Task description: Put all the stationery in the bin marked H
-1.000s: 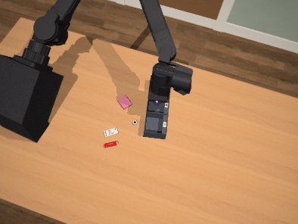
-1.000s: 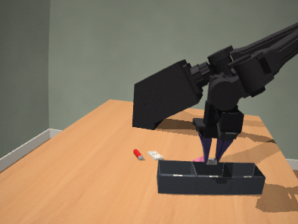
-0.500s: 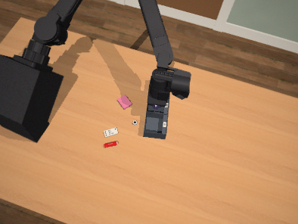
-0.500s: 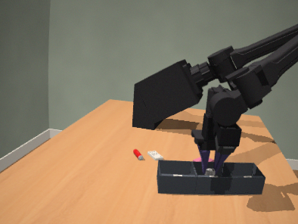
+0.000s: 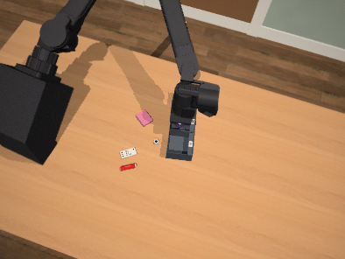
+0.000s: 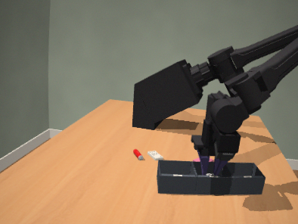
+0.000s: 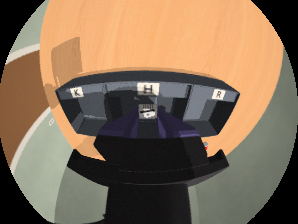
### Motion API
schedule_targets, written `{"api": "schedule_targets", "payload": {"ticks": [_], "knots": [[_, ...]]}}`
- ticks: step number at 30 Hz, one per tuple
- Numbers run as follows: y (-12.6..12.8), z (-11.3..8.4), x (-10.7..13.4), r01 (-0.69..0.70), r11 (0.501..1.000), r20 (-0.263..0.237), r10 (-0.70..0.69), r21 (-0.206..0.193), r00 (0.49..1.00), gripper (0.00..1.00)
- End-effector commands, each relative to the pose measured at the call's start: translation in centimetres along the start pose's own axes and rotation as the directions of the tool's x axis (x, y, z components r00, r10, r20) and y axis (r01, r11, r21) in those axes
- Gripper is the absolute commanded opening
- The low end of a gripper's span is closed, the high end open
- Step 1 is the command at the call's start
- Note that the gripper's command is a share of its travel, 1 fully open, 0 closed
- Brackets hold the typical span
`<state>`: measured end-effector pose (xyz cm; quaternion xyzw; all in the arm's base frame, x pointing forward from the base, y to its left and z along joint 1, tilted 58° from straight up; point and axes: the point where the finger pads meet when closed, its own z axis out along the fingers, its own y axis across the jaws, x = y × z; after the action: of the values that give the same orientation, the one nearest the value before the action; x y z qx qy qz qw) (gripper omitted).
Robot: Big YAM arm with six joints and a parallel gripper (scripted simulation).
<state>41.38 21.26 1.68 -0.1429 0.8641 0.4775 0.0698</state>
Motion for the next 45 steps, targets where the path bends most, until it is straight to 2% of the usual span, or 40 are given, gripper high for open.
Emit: {"api": "schedule_targets", "payload": {"ticks": [1,4,5,6,23,24,26,29,33,34,37,42,45], "knots": [[0.0,-0.5,-0.7,0.0,1.0,0.018,0.0,0.004,1.0,0.2],[0.0,-0.5,-0.8,0.0,1.0,0.018,0.0,0.004,1.0,0.2],[0.4,0.3,-0.5,0.004,1.0,0.005,-0.004,0.001,1.0,0.2],[0.0,-0.5,-0.8,0.0,1.0,0.018,0.0,0.004,1.0,0.4],[0.1,-0.5,-0.8,0.0,1.0,0.018,0.0,0.004,1.0,0.4],[0.5,-0.6,-0.9,-0.005,1.0,0.015,0.005,0.004,1.0,0.4],[0.1,-2.0,-1.6,0.009,1.0,0.04,-0.01,0.011,0.999,0.4],[0.2,-2.5,-1.8,0.014,1.0,0.043,-0.014,0.01,0.999,0.4],[-0.2,-2.5,-1.6,0.004,1.0,0.037,-0.004,0.008,0.999,0.4],[0.7,-1.0,-1.0,0.019,1.0,0.001,-0.019,-0.003,1.0,0.4],[0.2,-3.3,-1.8,0.015,1.0,0.044,-0.015,0.01,0.999,0.4],[-0.2,-3.7,-1.6,0.005,1.0,0.037,-0.005,0.008,0.999,0.4],[0.4,-3.9,-1.7,0.019,1.0,0.033,-0.019,0.006,0.999,0.4]]}}
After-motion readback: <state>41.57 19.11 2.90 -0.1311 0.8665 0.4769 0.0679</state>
